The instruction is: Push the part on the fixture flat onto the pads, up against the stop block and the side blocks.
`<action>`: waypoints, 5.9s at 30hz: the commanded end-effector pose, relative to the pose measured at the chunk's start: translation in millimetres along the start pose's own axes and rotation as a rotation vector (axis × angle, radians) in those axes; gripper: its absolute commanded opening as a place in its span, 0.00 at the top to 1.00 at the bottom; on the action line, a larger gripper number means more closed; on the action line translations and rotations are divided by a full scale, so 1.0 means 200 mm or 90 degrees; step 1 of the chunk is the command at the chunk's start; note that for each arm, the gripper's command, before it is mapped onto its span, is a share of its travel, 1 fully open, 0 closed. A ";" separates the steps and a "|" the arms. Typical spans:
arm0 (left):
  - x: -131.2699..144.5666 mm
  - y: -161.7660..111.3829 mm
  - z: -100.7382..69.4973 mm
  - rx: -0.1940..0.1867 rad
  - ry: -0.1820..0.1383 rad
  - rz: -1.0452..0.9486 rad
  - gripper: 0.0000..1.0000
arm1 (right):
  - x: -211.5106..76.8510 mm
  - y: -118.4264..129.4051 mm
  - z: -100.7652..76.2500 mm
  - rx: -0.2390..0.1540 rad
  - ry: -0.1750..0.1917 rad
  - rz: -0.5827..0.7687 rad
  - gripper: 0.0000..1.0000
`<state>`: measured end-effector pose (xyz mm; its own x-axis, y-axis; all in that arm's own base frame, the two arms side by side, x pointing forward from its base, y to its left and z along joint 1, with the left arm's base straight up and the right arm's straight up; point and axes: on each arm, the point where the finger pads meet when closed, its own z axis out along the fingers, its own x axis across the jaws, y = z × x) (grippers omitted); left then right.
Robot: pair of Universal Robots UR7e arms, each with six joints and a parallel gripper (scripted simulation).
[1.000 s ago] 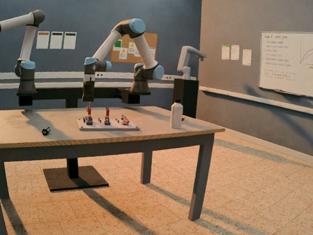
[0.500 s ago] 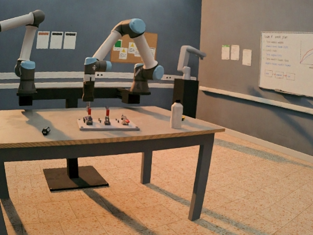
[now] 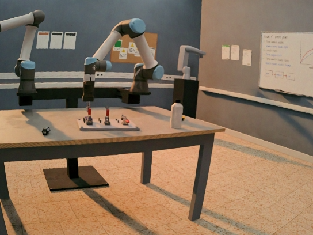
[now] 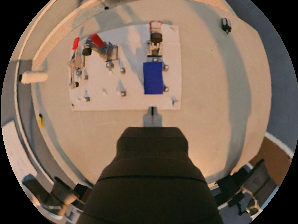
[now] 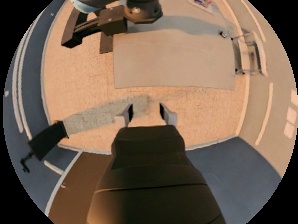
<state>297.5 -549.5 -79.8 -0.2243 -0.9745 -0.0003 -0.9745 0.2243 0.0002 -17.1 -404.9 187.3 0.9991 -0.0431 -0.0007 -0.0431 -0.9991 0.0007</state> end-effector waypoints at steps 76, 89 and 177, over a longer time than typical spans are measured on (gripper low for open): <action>-0.24 -0.33 0.17 0.001 0.001 0.000 1.00 | 0.00 -0.01 0.00 0.000 0.000 0.001 0.00; -0.25 -0.33 0.18 0.000 -0.001 -0.002 1.00 | 0.00 -0.01 0.00 0.000 0.000 0.001 0.00; -0.26 -0.33 0.21 -0.001 -0.001 -0.002 1.00 | 0.00 -0.01 0.00 0.000 0.000 0.001 0.00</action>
<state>373.0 -516.6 -120.0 -0.2239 -0.9746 -0.0002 -0.9746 0.2239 0.0000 -17.1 -404.9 187.3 0.9991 -0.0431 -0.0007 -0.0431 -0.9991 0.0007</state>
